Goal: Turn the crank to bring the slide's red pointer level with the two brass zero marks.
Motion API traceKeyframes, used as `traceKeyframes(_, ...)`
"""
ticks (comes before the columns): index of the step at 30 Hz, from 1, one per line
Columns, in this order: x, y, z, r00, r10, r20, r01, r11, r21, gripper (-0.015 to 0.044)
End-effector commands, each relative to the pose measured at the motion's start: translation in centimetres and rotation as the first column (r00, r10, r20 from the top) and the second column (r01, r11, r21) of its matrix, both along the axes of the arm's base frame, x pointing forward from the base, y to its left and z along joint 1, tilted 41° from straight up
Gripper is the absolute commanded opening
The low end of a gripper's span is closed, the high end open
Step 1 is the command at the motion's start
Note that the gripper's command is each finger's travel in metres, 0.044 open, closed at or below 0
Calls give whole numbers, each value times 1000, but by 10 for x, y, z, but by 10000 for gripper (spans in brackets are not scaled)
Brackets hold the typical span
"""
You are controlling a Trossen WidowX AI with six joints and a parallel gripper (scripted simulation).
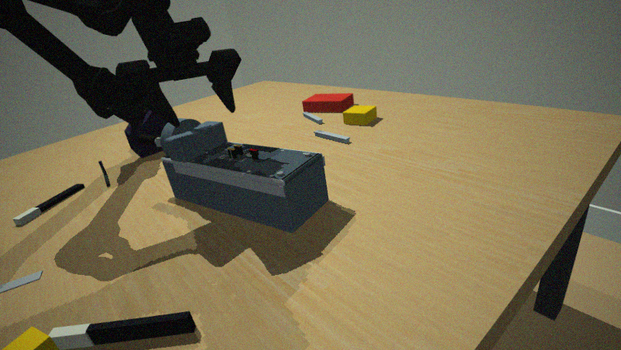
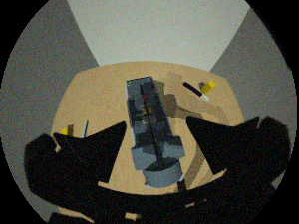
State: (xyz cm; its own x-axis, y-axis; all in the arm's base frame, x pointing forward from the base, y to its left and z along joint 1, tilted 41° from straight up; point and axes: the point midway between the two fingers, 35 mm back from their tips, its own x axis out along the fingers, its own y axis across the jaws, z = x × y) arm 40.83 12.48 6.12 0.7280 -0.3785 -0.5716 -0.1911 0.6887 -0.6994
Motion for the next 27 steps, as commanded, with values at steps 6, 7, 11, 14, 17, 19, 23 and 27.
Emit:
traceKeyframes(6,0,3,1,1000,3,-4,-3,1000,1,440)
traceKeyframes(7,0,8,6,1000,4,-3,-4,1000,4,440)
traceKeyframes(11,-3,26,28,1000,2,-1,-2,1000,9,440)
traceKeyframes(14,-7,38,44,1000,1,-1,-1,1000,4,440)
traceKeyframes(17,-8,39,48,1000,1,-2,-1,1000,3,440)
traceKeyframes(19,-13,36,52,1000,9,-8,-9,1000,6,440)
traceKeyframes(23,-26,26,62,999,34,-22,-33,999,17,440)
traceKeyframes(27,-41,16,70,998,59,-35,-58,998,27,440)
